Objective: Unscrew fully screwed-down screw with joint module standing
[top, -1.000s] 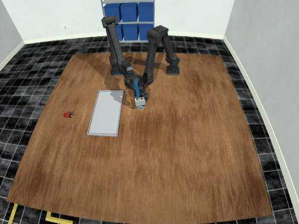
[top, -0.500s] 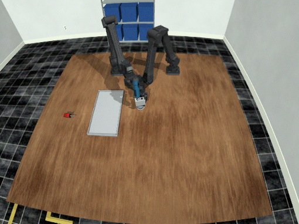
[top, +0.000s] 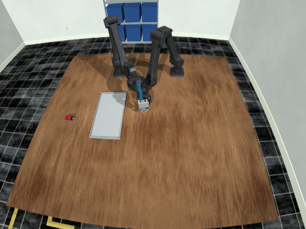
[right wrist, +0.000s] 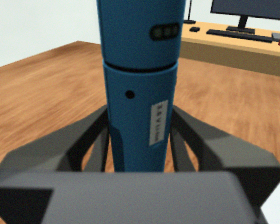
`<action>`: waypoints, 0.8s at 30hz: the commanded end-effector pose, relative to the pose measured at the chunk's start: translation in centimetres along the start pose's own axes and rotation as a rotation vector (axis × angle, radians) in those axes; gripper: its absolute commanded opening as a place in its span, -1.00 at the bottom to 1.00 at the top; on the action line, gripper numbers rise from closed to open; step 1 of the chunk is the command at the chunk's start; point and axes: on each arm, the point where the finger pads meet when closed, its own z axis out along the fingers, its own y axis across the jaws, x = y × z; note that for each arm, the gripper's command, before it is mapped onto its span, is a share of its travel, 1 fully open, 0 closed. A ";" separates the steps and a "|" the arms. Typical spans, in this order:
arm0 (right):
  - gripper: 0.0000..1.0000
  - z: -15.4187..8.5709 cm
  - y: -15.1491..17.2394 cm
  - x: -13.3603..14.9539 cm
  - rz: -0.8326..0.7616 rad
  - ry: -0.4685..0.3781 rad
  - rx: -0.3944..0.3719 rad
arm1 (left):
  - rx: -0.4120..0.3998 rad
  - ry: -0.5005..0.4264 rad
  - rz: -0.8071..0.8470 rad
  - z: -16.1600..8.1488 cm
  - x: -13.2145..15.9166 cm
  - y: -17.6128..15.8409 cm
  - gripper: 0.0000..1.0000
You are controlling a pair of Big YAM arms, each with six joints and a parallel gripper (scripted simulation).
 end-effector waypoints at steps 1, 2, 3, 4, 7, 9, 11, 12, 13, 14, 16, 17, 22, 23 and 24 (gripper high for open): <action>-0.17 1.5 0.4 -3.0 -0.001 -0.056 -0.008 | 0.007 -0.018 -0.012 0.2 -0.8 -0.6 0.17; -0.17 1.5 0.4 -3.1 -0.001 -0.056 -0.008 | 0.007 -0.018 -0.012 0.2 -0.8 -0.6 0.17; -0.17 1.5 0.4 -3.2 -0.001 -0.056 -0.008 | 0.007 -0.018 -0.012 0.2 -0.8 -0.6 0.17; -0.17 1.5 0.4 -3.3 -0.001 -0.056 -0.008 | 0.007 -0.018 -0.012 0.2 -0.8 -0.6 0.17; -0.17 1.5 0.4 -3.6 -0.001 -0.057 -0.008 | 0.007 -0.018 -0.012 0.2 -0.8 -0.6 0.17; -0.17 1.6 0.4 -3.8 -0.001 -0.070 -0.008 | 0.007 -0.018 -0.012 0.2 -0.8 -0.6 0.17; -0.17 1.6 0.4 -3.6 -0.001 -0.067 -0.008 | 0.007 -0.018 -0.012 0.2 -0.8 -0.6 0.17; -0.17 1.6 0.4 -3.6 -0.001 -0.067 -0.008 | 0.007 -0.018 -0.012 0.2 -0.8 -0.6 0.17; -0.17 1.5 0.4 -3.7 -0.001 -0.057 -0.008 | 0.007 -0.018 -0.012 0.2 -0.8 -0.6 0.17; -0.17 1.5 0.4 -3.8 -0.002 -0.056 -0.008 | 0.007 -0.018 -0.012 0.2 -0.8 -0.6 0.17; -0.17 1.5 0.4 -3.9 -0.002 -0.057 -0.008 | 0.007 -0.018 -0.012 0.2 -0.8 -0.6 0.17; -0.17 1.5 0.4 -4.1 -0.002 -0.060 -0.008 | 0.007 -0.018 -0.012 0.2 -0.8 -0.6 0.17; -0.17 1.5 0.4 -4.4 -0.002 -0.061 -0.008 | 0.007 -0.018 -0.012 0.2 -0.8 -0.6 0.17; -0.17 1.5 0.4 -4.4 -0.002 -0.061 -0.008 | 0.007 -0.018 -0.012 0.2 -0.8 -0.6 0.17; -0.17 1.5 0.4 -4.5 -0.002 -0.062 -0.008 | 0.007 -0.018 -0.012 0.2 -0.8 -0.6 0.17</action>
